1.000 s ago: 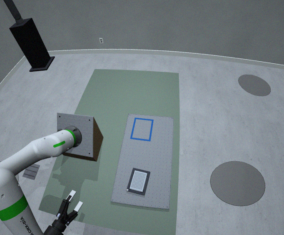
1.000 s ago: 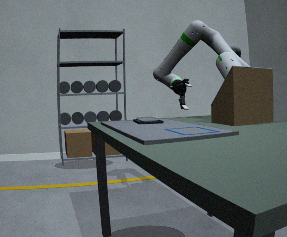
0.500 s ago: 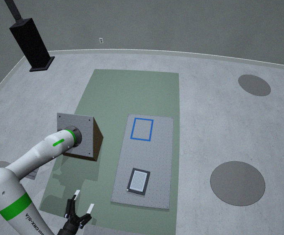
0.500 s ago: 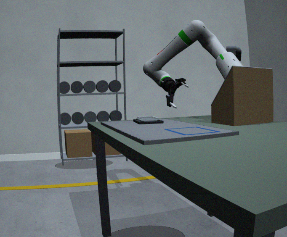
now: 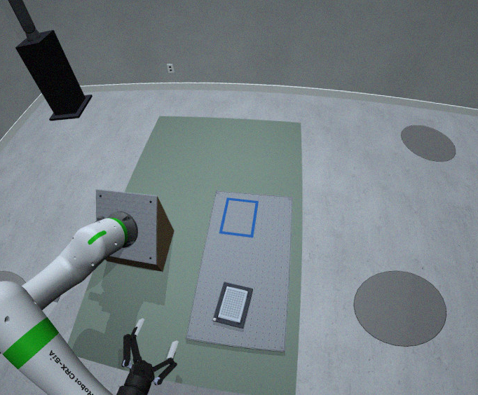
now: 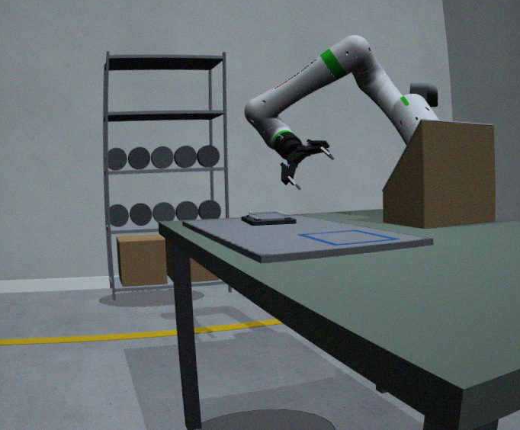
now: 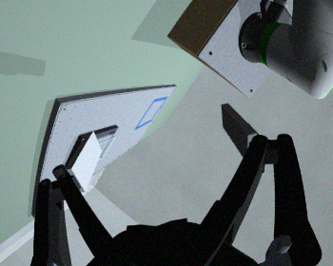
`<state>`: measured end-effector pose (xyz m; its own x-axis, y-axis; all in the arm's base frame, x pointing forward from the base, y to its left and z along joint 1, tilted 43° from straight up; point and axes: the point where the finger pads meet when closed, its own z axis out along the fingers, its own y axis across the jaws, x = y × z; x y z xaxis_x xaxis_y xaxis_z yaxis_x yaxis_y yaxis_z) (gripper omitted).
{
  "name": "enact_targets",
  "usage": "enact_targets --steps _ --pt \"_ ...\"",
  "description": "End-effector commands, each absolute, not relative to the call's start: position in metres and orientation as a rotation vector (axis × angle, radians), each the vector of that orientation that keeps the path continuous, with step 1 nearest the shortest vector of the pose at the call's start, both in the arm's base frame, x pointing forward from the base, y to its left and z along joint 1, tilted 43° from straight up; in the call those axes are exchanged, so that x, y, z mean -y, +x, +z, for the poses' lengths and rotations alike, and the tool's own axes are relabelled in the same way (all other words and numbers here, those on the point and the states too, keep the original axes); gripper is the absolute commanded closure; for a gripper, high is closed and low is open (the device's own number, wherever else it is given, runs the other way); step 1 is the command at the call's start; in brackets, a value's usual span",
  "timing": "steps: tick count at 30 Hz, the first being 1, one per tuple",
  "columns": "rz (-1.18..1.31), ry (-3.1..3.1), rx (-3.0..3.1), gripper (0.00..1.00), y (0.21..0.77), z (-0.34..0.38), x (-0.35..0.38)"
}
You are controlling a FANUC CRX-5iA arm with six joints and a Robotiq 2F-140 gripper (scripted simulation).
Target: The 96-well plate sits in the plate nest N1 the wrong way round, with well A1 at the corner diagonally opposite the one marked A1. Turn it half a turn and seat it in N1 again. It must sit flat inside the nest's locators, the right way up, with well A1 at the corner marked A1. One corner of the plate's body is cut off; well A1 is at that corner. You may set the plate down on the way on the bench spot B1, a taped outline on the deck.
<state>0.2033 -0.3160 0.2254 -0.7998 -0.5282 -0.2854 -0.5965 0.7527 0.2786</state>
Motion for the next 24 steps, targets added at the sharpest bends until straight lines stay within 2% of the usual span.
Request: enact_targets --steps 1,24 --pt "0.505 -1.081 -2.71 0.0 0.222 0.226 0.311" --pt "0.378 -1.881 -2.31 0.0 0.309 0.233 0.271"
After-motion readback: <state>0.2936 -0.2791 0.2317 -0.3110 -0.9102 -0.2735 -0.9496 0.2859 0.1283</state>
